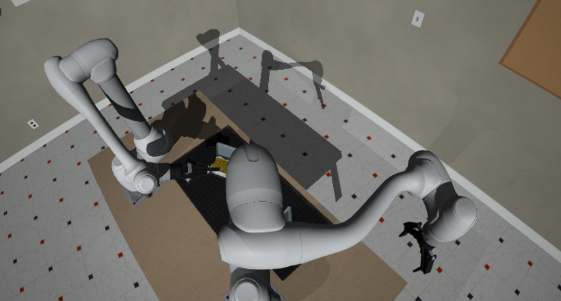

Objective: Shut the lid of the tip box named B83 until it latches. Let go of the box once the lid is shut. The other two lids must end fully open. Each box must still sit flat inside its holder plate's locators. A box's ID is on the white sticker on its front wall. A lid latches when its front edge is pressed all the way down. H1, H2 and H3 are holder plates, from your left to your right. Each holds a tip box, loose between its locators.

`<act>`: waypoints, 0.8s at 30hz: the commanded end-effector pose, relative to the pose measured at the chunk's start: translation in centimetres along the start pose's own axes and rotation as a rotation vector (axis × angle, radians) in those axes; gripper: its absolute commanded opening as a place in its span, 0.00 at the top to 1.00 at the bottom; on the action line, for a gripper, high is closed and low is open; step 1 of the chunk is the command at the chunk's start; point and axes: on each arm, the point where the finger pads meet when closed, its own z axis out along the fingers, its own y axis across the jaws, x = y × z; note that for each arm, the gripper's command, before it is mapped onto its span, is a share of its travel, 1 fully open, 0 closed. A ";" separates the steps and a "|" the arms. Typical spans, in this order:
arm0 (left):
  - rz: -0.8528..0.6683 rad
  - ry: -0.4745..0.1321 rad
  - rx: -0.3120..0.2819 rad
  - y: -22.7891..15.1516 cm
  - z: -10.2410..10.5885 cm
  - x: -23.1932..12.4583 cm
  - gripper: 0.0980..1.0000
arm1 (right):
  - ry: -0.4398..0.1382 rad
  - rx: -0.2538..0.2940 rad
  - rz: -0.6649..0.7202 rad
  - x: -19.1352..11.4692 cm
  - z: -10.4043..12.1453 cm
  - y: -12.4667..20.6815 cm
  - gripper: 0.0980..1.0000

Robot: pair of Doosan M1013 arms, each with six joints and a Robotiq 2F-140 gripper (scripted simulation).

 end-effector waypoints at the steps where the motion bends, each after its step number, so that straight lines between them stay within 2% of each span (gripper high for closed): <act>1: -0.035 -0.026 0.067 -0.9 1.0 1.5 1.00 | 0.002 0.000 0.000 0.0 -0.1 0.0 0.00; 5: -0.035 -0.026 0.067 -1.4 1.5 2.3 1.00 | 0.002 0.000 0.000 0.0 -0.1 0.0 0.00; 8: -0.076 -0.064 0.142 -2.2 2.2 3.3 1.00 | 0.002 0.000 0.000 0.0 -0.1 0.0 0.00; 13: -0.076 -0.064 0.142 -3.2 3.2 4.8 1.00 | 0.002 0.000 0.000 0.0 -0.1 0.0 0.00; 16: -0.117 -0.108 0.213 -4.1 3.9 5.8 1.00 | 0.002 0.000 0.000 0.0 -0.1 0.0 0.00; 22: -0.117 -0.108 0.213 -4.8 4.6 6.7 1.00 | 0.002 0.000 0.000 0.0 -0.1 0.0 0.00; 24: -0.146 -0.145 0.260 -5.4 5.1 7.3 1.00 | 0.002 0.000 0.000 0.0 -0.1 0.0 0.00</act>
